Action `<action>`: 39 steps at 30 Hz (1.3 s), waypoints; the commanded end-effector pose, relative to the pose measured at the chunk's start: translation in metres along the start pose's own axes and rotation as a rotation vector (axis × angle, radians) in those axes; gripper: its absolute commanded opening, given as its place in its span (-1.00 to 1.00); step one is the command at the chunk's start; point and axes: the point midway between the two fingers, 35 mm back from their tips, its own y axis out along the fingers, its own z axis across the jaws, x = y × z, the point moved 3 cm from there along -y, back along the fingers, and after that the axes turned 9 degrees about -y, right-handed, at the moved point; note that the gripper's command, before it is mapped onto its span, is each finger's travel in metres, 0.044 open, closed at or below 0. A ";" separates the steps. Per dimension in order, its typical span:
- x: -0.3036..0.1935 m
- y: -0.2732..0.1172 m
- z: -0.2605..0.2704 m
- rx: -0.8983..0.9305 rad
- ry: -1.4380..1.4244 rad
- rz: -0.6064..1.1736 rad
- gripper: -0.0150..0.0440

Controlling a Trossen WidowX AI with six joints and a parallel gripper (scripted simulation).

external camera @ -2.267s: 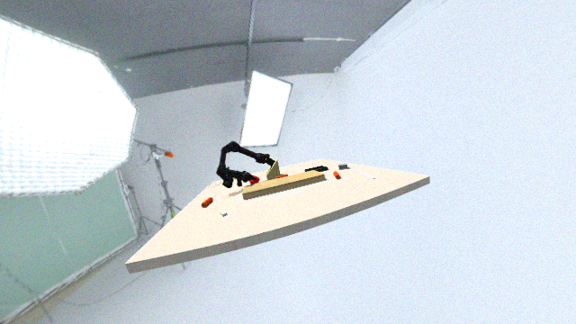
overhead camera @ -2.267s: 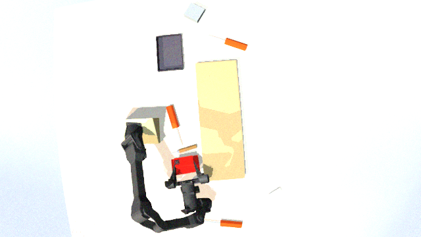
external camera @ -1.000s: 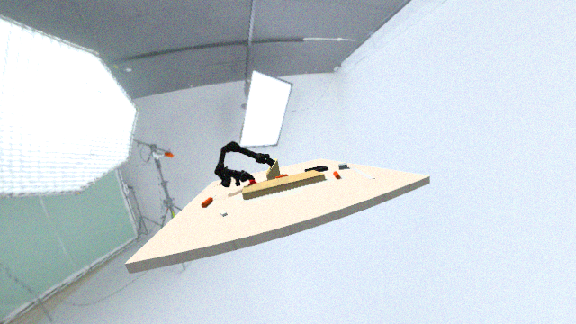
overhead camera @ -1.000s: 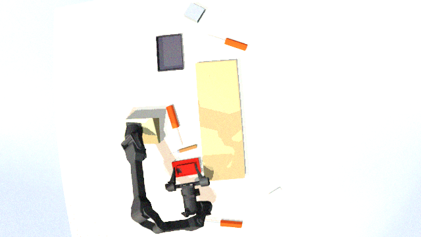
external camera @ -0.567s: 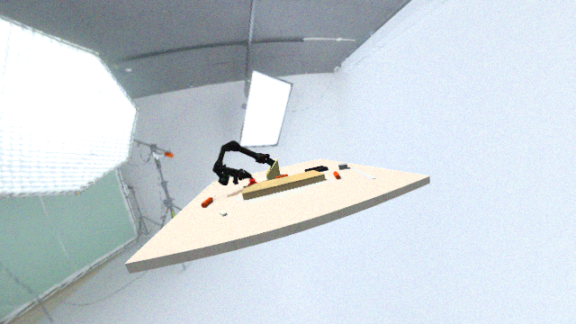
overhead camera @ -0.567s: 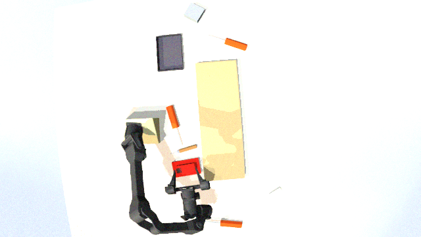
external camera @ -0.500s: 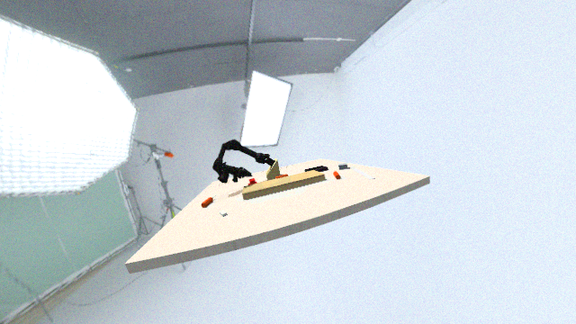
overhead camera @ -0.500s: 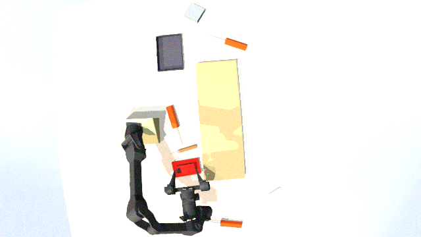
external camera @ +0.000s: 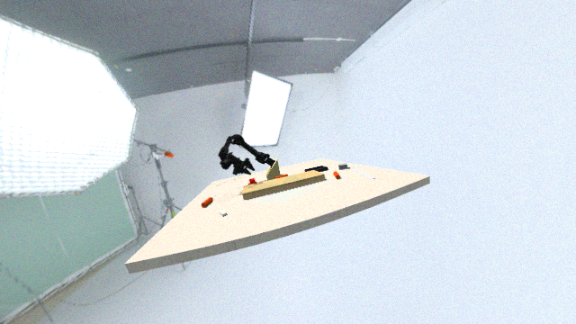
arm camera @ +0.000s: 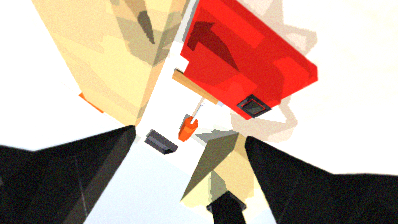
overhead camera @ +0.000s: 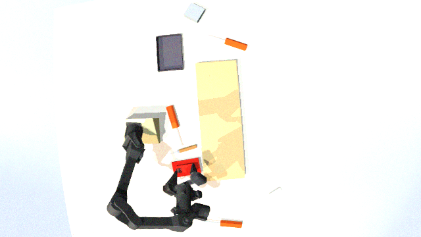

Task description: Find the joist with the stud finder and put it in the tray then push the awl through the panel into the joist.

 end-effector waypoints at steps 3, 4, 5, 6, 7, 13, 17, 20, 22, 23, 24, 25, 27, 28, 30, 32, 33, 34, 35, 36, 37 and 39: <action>-0.005 0.019 -0.001 -0.300 -0.693 -0.306 1.00; -0.006 0.022 -0.001 -0.361 -0.791 -0.342 1.00; -0.007 0.024 -0.001 -0.426 -0.885 -0.374 1.00; -0.008 0.026 -0.001 -0.493 -0.975 -0.403 1.00; -0.010 0.028 -0.001 -0.563 -1.060 -0.428 1.00; -0.012 0.030 -0.002 -0.671 -1.175 -0.456 1.00; -0.012 0.030 -0.002 -0.671 -1.175 -0.456 1.00; -0.012 0.030 -0.002 -0.671 -1.175 -0.456 1.00; -0.012 0.030 -0.002 -0.671 -1.175 -0.456 1.00; -0.012 0.030 -0.002 -0.671 -1.175 -0.456 1.00; -0.012 0.030 -0.002 -0.671 -1.175 -0.456 1.00; -0.012 0.030 -0.001 -0.671 -1.175 -0.456 1.00; -0.012 0.030 -0.001 -0.671 -1.175 -0.456 1.00; -0.012 0.030 0.000 -0.671 -1.175 -0.456 1.00; -0.011 0.031 0.000 -0.671 -1.175 -0.456 1.00; -0.010 0.032 -0.001 -0.670 -1.175 -0.455 1.00; -0.009 0.033 -0.002 -0.670 -1.175 -0.455 1.00; -0.008 0.035 -0.002 -0.670 -1.175 -0.455 1.00; -0.007 0.036 -0.003 -0.669 -1.175 -0.455 1.00; -0.006 0.037 -0.004 -0.669 -1.175 -0.455 1.00; -0.006 0.038 -0.004 -0.669 -1.174 -0.455 1.00; -0.004 0.041 -0.006 -0.669 -1.174 -0.454 1.00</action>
